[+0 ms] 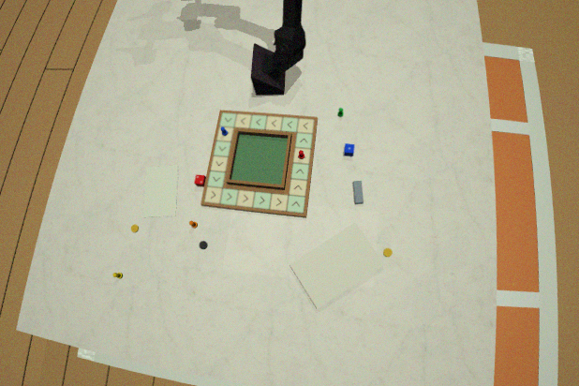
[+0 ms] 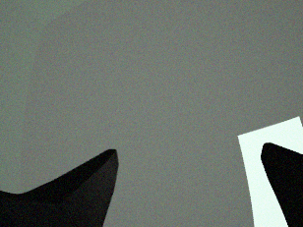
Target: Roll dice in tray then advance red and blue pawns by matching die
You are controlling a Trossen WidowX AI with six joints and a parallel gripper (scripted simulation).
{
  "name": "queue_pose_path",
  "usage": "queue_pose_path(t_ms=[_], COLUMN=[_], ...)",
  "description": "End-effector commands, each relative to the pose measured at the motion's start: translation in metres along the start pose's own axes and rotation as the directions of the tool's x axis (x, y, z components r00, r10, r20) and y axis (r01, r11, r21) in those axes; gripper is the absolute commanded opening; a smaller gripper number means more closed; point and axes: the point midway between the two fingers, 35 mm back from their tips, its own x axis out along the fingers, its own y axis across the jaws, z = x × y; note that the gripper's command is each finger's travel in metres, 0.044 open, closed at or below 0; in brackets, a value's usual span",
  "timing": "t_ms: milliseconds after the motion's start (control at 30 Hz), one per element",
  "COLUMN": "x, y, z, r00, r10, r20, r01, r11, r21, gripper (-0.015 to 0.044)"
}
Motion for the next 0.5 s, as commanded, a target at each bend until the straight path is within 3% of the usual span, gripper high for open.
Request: queue_pose_path(t_ms=[0,133,467], x=[0.001,0.013,0.040], y=[-0.001,-0.025,-0.155], z=[0.001,0.024,0.135], r00=[1.000,0.997,0.887], r10=[-0.001,-0.035,-0.224], r20=[0.003,0.073,0.403], r01=[0.001,0.027,-0.035], r11=[1.000,0.993,0.839], r21=[0.005,0.115,0.544], gripper=[0.0374,0.0275,0.0275])
